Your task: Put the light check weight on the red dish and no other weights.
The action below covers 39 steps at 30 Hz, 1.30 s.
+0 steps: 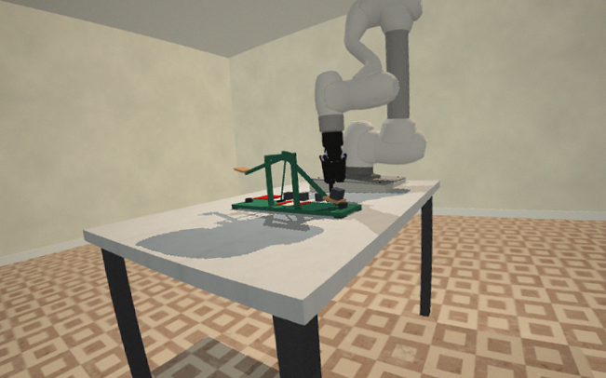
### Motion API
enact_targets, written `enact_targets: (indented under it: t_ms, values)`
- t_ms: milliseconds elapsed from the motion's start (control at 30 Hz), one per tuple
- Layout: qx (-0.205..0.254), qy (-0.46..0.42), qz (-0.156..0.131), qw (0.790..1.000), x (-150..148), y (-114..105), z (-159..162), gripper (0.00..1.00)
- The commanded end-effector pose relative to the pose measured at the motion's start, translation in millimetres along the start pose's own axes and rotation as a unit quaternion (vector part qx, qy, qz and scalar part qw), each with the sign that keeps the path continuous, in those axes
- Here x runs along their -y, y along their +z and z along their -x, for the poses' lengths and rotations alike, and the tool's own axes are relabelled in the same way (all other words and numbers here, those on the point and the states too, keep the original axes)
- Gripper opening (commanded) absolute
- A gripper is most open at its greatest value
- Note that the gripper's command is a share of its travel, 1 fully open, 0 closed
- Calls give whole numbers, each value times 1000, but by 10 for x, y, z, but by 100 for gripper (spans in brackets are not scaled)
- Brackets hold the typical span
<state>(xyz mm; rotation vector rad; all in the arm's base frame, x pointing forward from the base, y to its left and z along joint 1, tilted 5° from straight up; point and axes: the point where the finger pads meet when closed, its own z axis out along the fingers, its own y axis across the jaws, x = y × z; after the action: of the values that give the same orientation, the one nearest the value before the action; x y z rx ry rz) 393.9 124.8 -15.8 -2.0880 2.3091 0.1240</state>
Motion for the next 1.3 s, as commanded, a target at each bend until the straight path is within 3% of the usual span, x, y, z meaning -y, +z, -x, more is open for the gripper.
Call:
enact_targets:
  t_ms: [0,733,1267]
  values:
    - [0,0,0,1000,-1,0,0,24]
    - [0,0,0,1000,-1,-22,0,24]
    - [0,0,0,1000,-1,-620,0,24]
